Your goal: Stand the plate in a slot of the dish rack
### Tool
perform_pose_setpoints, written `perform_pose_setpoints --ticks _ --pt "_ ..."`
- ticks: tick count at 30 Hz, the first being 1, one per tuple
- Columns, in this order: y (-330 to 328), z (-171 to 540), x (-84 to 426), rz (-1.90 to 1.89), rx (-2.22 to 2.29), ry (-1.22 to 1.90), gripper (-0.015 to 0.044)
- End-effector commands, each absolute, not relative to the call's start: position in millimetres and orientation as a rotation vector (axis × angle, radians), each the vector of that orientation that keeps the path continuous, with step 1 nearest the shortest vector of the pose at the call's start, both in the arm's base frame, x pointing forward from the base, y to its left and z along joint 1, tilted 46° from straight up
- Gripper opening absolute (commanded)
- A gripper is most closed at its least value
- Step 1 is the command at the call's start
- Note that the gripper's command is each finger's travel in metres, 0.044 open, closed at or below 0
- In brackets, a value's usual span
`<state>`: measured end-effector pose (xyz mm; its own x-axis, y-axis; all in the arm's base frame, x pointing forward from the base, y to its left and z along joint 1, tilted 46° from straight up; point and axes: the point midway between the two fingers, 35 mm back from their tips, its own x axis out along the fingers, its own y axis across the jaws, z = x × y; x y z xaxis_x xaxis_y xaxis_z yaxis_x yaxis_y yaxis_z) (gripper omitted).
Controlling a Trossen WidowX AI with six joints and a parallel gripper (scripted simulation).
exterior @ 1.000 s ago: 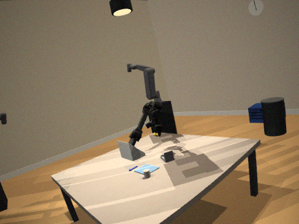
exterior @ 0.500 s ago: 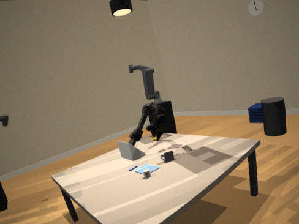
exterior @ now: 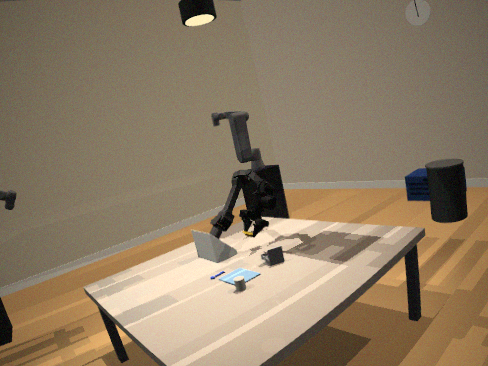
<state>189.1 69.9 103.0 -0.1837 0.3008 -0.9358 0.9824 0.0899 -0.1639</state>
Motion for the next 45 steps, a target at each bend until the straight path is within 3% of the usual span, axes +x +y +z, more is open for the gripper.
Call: perform_pose_setpoints --ticks 1,45 --pt "69.8 93.1 188.6 -1.127 1.220 1.552 0.0000" --pt "106.0 47.6 211.7 -0.747 0.727 0.807 0.0000"
